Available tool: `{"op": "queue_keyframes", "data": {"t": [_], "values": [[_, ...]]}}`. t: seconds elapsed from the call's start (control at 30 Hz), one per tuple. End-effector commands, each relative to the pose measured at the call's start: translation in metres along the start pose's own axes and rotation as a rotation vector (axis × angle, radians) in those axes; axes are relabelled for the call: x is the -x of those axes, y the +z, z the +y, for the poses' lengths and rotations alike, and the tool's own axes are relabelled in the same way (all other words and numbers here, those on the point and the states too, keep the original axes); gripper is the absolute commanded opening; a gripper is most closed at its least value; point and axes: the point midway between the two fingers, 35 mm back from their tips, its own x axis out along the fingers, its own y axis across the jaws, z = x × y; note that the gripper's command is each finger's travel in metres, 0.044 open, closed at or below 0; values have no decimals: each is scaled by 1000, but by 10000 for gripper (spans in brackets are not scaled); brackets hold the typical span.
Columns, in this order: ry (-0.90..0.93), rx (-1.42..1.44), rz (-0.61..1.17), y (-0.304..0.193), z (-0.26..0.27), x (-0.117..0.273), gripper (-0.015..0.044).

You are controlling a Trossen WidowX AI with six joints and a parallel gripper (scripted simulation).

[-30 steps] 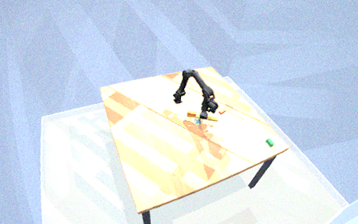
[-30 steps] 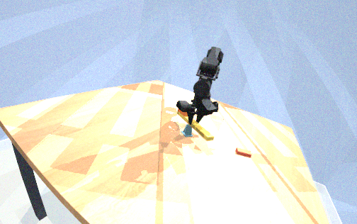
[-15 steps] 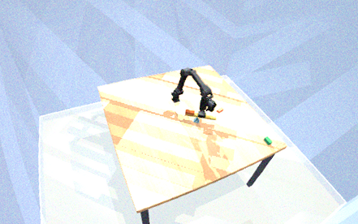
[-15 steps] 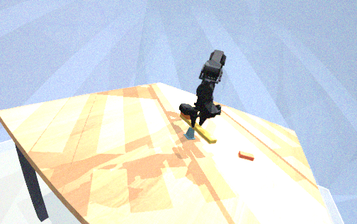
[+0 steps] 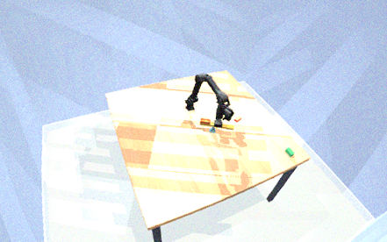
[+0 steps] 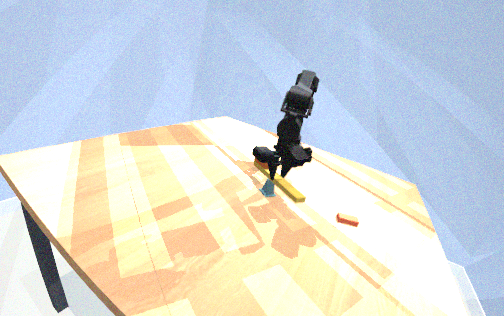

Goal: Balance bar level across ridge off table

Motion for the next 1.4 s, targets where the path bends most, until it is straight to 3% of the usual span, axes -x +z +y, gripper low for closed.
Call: {"op": "queue_keyframes", "data": {"t": [0.0,1.37], "values": [[0,-2,-2,0,0,0,0],[0,-2,-2,0,0,-4,0]]}}
